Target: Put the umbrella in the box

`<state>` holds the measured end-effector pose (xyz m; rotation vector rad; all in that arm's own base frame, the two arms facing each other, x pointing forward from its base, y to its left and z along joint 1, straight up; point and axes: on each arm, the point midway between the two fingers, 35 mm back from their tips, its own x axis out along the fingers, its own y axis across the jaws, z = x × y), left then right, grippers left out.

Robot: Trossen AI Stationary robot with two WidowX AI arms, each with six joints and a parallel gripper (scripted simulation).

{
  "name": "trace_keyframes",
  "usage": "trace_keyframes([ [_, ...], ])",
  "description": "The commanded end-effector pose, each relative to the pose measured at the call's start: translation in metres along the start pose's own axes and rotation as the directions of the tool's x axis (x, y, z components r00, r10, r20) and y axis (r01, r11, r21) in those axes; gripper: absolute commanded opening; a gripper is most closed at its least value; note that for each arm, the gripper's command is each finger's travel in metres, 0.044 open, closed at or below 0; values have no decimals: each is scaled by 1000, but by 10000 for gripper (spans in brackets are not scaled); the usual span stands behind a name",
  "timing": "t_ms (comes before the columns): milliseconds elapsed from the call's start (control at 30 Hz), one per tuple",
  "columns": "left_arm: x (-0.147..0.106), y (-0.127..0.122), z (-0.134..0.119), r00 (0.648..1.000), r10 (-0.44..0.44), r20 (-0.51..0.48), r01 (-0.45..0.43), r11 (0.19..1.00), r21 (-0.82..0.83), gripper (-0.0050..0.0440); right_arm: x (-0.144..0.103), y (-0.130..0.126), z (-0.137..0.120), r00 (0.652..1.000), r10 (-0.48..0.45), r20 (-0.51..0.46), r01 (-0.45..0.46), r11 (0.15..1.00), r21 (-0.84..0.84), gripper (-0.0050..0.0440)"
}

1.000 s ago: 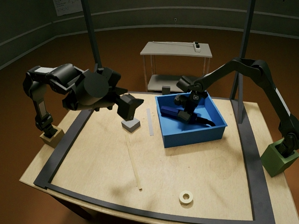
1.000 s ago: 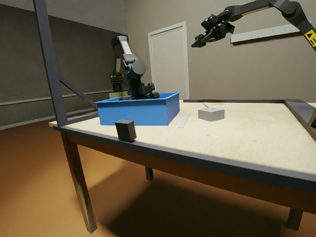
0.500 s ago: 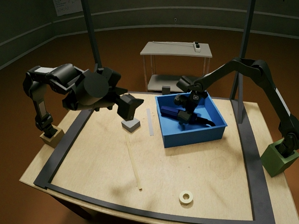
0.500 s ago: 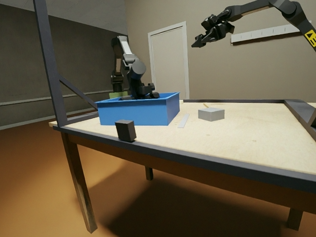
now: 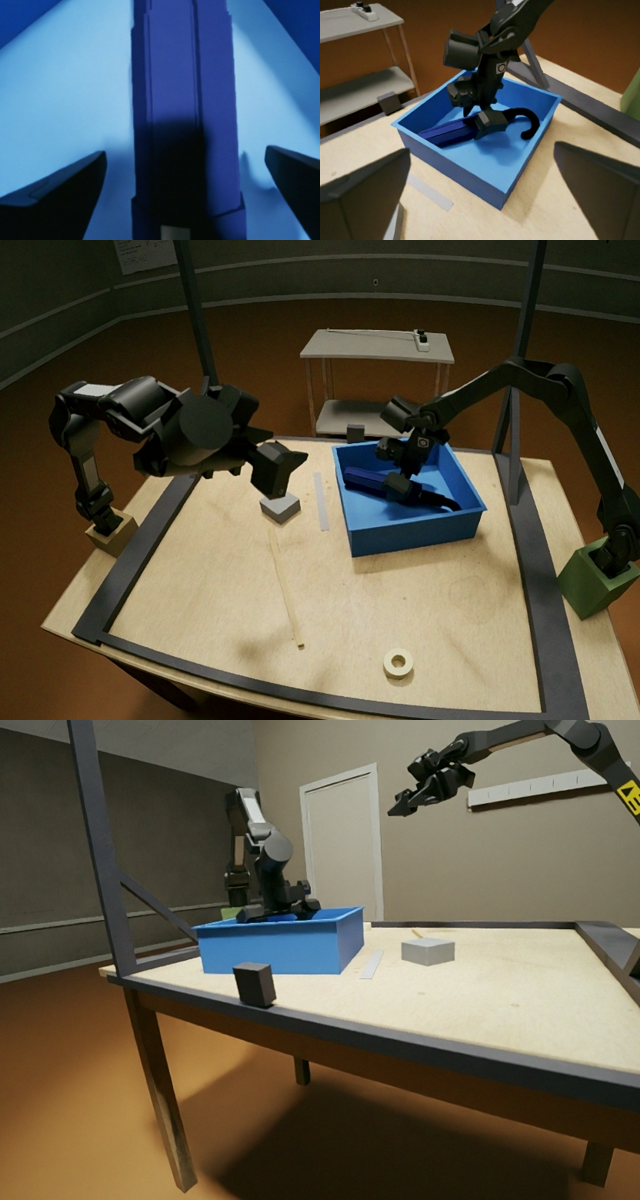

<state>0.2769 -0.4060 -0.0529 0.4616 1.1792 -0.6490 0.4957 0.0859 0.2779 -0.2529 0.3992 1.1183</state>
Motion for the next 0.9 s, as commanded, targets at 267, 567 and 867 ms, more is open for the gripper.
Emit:
trace_keyframes([
  [267, -125, -2, 10, 999, -9, 48, 9, 1000, -5, 424, -8, 3, 13, 1000, -14, 13, 14, 999, -32, 400],
  [567, -146, -3, 13, 998, -12, 57, 13, 1000, -5, 424, -8, 3, 13, 1000, -14, 13, 14, 999, -32, 400],
  [867, -146, -3, 13, 998, -12, 57, 13, 1000, -5, 424, -8, 3, 13, 1000, -14, 13, 14, 999, -32, 400],
])
